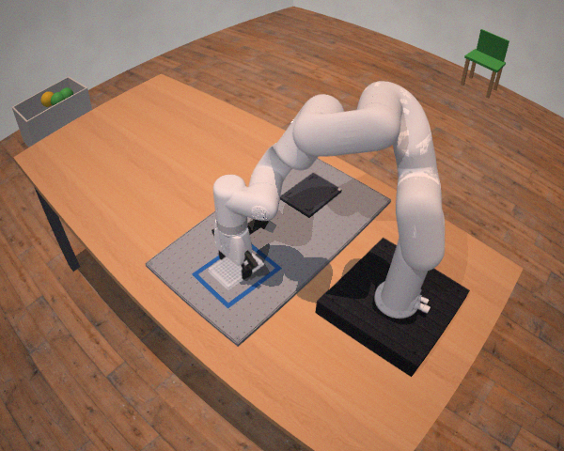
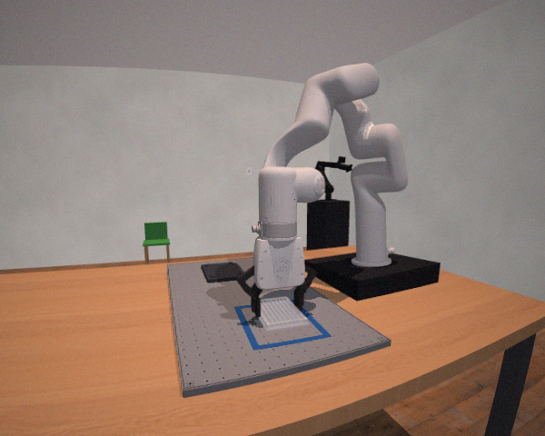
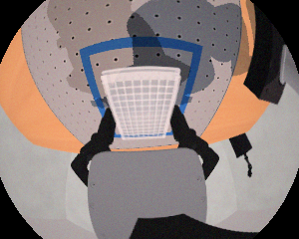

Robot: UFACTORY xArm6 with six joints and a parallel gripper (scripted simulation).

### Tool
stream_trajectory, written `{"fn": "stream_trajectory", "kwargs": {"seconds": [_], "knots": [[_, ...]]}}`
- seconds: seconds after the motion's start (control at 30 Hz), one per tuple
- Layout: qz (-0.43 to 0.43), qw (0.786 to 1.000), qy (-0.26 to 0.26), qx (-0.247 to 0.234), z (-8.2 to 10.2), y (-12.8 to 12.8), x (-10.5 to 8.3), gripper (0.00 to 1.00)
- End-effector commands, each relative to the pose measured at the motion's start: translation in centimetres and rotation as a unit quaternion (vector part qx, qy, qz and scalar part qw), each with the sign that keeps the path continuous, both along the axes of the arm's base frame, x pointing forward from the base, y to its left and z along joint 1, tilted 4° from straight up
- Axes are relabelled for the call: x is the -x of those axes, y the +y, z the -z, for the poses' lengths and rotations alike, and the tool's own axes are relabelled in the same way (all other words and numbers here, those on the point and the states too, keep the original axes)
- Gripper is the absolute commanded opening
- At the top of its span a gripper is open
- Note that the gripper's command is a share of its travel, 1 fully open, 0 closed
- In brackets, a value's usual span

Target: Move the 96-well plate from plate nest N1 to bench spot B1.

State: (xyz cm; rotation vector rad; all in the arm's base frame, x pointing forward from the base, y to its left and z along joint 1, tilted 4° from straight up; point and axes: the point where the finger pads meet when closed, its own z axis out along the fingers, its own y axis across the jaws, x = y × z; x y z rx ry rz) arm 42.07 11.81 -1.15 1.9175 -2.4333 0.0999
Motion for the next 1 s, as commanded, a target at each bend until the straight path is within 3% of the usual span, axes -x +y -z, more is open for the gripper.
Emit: {"fn": "stream_trajectory", "kwargs": {"seconds": [0.0, 0.97], "knots": [[0.000, 1.000, -0.002, -0.001, -0.11, 0.05, -0.13, 0.00], [0.000, 1.000, -0.002, -0.001, 0.20, 0.02, -0.12, 0.00]]}}
